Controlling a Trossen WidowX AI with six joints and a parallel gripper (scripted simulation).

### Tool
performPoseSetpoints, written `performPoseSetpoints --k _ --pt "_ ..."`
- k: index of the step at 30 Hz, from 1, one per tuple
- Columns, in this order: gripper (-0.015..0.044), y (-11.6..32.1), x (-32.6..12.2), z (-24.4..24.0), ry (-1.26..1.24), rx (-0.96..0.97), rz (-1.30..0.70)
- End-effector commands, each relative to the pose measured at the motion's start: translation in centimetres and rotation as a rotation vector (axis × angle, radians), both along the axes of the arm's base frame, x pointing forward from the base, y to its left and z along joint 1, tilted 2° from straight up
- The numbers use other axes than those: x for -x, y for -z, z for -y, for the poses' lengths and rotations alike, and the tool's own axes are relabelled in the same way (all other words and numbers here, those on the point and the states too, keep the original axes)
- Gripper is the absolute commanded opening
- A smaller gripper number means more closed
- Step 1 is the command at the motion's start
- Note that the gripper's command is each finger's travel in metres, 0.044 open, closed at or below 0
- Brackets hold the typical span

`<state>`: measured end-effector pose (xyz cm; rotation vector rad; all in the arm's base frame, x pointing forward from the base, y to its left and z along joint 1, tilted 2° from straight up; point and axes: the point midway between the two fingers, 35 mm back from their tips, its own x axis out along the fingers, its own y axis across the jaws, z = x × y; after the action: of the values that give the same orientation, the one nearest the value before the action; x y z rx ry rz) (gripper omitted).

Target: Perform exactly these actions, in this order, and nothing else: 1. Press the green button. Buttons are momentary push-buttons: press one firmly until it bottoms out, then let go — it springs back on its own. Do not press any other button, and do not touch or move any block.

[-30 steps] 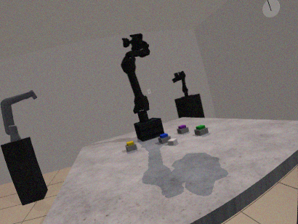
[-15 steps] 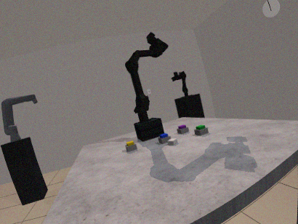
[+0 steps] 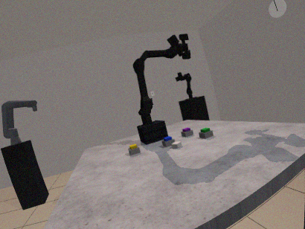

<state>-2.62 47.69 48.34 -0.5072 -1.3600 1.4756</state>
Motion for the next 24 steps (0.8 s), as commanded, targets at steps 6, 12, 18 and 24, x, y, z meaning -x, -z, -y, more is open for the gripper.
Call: performPoseSetpoints --k 6,12,18,24 --pt "0.0400 9.4 -11.6 -2.8 0.233 0.423 -0.378" --pt "0.0400 15.0 -18.4 -1.9 0.406 0.619 -0.643" --pt "0.0400 20.7 -24.8 1.0 0.604 0.774 -0.934" --pt "0.0400 26.3 -30.2 5.6 0.826 0.883 -1.249"
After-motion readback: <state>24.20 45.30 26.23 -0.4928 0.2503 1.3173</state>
